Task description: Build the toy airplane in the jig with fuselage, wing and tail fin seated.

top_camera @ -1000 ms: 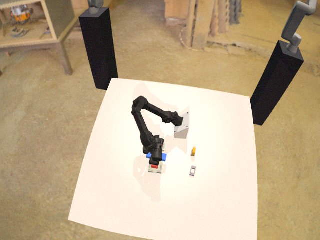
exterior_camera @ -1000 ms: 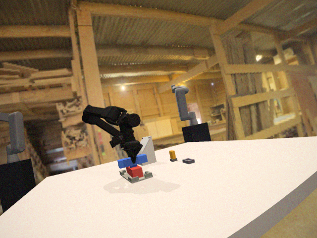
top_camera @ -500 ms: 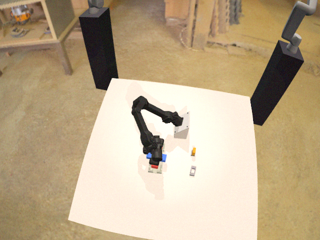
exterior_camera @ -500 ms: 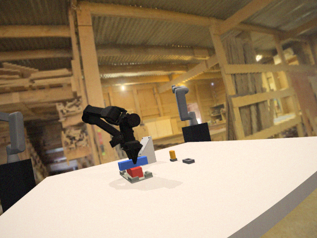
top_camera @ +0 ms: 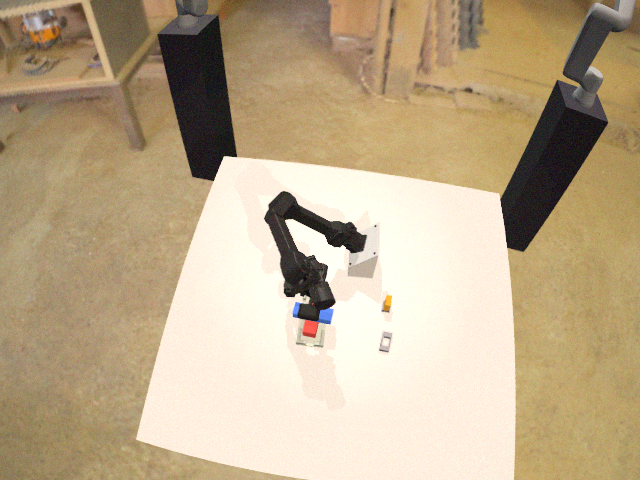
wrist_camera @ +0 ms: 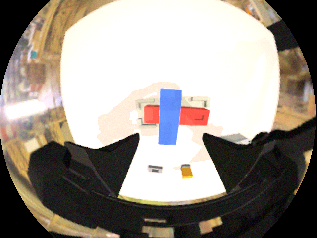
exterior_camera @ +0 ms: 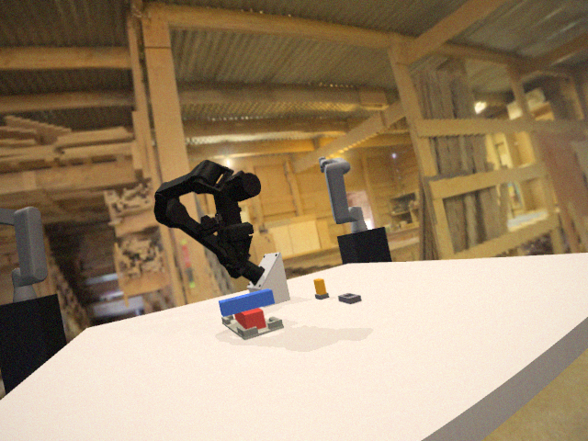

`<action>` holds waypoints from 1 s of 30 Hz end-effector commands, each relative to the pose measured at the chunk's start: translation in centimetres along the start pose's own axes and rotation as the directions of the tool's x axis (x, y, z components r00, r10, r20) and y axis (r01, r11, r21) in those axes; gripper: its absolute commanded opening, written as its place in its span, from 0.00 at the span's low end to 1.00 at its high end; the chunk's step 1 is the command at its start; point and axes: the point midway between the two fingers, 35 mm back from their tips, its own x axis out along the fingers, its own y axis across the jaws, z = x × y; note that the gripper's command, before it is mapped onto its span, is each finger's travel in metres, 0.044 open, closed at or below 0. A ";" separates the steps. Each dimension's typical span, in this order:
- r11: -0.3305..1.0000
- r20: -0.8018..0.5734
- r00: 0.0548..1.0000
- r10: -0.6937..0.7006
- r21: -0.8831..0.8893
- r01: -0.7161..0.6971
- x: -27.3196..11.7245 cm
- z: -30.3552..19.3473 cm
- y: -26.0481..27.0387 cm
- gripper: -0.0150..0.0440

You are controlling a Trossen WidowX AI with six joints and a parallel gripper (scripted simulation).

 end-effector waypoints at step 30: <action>0.050 0.000 1.000 -0.007 -0.999 0.000 0.2 -0.1 0.1 1.00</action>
